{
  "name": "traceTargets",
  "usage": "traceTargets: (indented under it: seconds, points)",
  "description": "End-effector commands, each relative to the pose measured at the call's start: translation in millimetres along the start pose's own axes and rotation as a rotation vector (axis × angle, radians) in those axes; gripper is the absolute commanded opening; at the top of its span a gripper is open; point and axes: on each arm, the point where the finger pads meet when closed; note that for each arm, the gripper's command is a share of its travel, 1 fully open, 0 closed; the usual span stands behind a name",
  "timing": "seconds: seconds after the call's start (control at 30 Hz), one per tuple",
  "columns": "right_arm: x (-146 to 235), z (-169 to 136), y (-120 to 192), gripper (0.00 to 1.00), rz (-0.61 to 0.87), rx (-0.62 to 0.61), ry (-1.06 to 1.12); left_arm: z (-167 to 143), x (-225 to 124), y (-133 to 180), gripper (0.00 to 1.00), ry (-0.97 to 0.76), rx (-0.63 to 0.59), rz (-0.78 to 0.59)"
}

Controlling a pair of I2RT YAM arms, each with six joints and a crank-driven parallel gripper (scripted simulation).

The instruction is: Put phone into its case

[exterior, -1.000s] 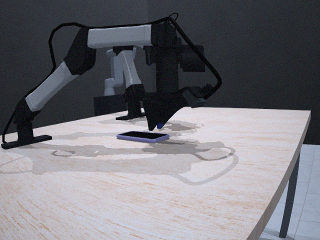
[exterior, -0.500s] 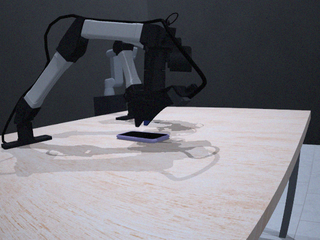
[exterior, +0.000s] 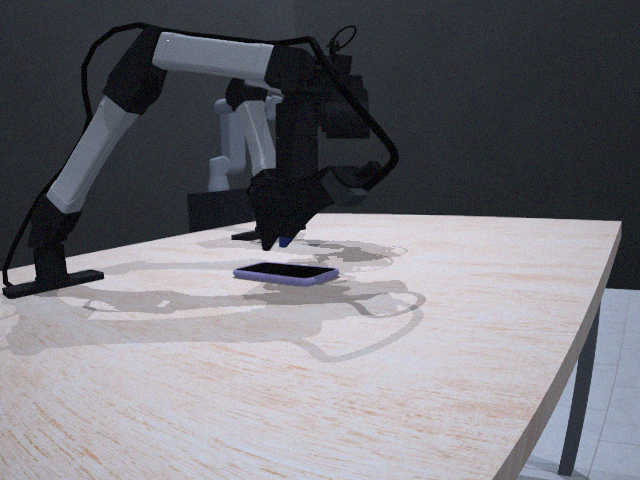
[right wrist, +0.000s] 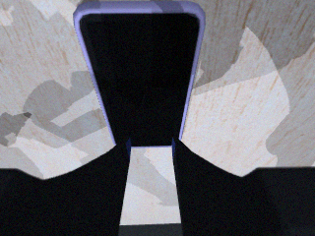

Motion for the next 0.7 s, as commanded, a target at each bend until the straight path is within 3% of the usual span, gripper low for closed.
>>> traceTargets:
  seconds: [0.0, 0.23, 0.47, 0.67]
  points:
    - [7.8, 7.0, 23.4, 0.37, 0.046, -0.079, -0.003, 20.7, 1.8, -1.2, 1.0, -0.044, -0.033, -0.008]
    - [7.8, 6.9, 23.5, 0.37, 0.046, -0.079, -0.003, 20.7, 1.8, -1.2, 1.0, -0.044, -0.033, -0.008]
    - [13.3, 13.4, -4.5, 0.37, 0.028, -0.049, -0.003, 20.7, 1.8, -1.2, 1.0, -0.044, -0.033, -0.008]
    - [14.1, 13.0, 0.0, 0.37, 0.037, -0.063, -0.004, 20.7, 1.8, -1.2, 1.0, -0.044, -0.033, -0.008]
Point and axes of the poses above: on each arm, the point where the finger pads meet when closed, its own y axis back along the fingers, its own x axis across the jaws, z = x × y, and after that the axes turned 5 degrees about y, right-handed
